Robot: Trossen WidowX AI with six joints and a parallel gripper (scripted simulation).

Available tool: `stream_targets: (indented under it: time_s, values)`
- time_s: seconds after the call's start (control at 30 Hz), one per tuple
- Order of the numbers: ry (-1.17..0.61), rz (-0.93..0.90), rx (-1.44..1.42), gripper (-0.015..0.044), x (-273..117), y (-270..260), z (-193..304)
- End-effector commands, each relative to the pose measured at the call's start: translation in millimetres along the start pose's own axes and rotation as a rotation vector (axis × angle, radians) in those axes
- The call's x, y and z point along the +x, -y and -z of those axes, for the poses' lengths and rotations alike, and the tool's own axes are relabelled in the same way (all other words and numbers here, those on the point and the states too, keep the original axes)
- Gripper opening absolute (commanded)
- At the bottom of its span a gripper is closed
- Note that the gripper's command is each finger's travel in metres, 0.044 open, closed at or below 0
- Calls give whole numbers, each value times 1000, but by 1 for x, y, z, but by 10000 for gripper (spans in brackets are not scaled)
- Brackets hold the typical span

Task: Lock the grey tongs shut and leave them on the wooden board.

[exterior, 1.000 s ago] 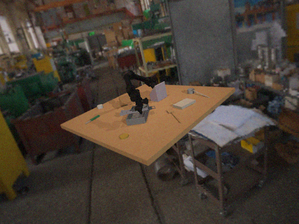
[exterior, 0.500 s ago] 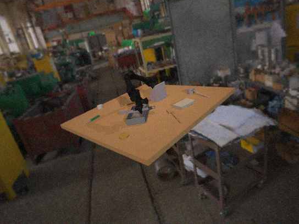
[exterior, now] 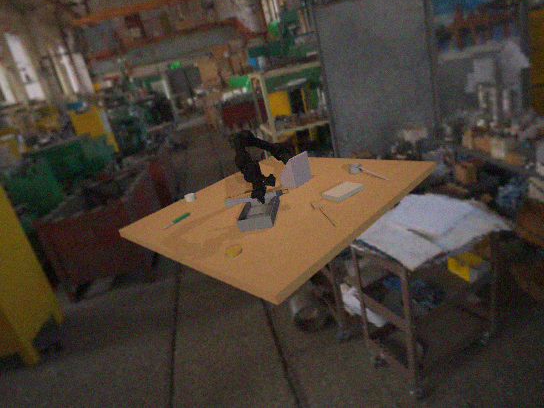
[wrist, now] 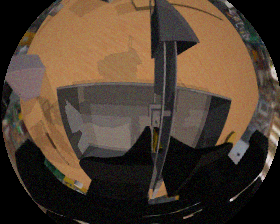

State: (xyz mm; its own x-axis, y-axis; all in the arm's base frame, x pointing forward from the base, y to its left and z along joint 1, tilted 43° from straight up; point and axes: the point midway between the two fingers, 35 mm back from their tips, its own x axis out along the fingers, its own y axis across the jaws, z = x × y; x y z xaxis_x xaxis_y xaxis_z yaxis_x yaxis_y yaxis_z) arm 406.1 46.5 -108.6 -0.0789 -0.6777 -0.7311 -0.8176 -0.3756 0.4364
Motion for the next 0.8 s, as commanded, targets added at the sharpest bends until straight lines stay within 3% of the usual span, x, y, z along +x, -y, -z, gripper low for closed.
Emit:
stream_targets:
  time_s: [0.0,0.1,0.53,0.77]
  values:
    - [-8,33,2,-150,-66,3,-3]
    - [-10,31,1,-150,-92,-2,-5]
    - [-11,23,-5,-150,-88,-3,-4]
    - [-2,30,48,-150,-92,-18,30]
